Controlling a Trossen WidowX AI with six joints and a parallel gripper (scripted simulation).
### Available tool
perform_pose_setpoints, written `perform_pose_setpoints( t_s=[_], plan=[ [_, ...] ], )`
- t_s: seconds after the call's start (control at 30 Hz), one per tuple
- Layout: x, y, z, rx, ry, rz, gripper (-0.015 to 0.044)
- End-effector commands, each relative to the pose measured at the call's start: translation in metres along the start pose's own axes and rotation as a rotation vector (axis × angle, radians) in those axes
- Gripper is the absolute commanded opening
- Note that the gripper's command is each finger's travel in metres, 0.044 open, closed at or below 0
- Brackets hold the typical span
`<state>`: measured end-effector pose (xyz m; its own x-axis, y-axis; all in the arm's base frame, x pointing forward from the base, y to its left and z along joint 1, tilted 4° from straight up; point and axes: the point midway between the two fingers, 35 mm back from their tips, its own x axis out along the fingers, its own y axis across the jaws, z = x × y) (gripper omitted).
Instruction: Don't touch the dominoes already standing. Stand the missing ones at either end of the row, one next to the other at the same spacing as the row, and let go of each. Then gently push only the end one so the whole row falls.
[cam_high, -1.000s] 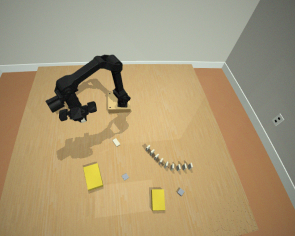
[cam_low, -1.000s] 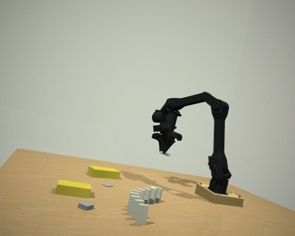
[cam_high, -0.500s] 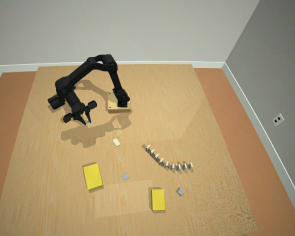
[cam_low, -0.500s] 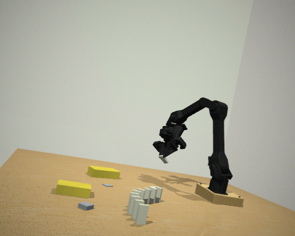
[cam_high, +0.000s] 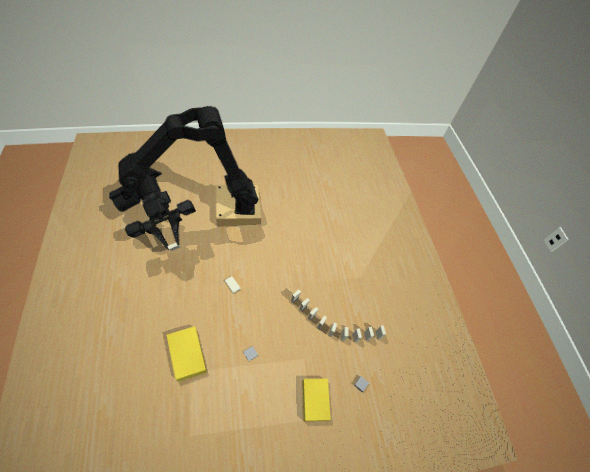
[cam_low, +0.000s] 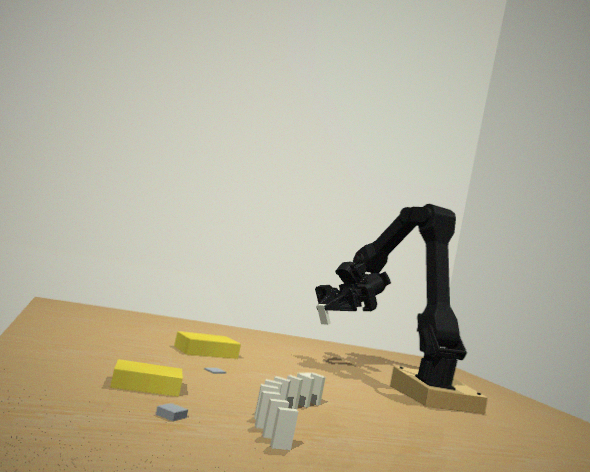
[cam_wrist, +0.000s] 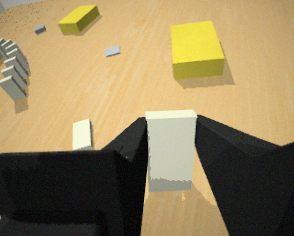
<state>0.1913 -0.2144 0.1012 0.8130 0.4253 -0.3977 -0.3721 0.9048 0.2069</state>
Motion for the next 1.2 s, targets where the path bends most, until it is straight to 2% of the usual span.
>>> perform_pose_setpoints(
  t_s=[0.0,0.17,0.37,1.0,1.17],
  plan=[
    [-0.006,-0.003,0.000,-0.023,-0.120,-0.064,0.0107],
    [-0.019,-0.008,0.000,-0.052,-0.263,-0.174,0.0107],
    [-0.029,-0.011,0.001,-0.097,-0.355,-0.264,0.0107],
    [-0.030,-0.011,0.001,-0.100,-0.358,-0.268,0.0107],
    [-0.022,-0.017,-0.016,-0.099,-0.358,-0.268,0.0107]
  ],
)
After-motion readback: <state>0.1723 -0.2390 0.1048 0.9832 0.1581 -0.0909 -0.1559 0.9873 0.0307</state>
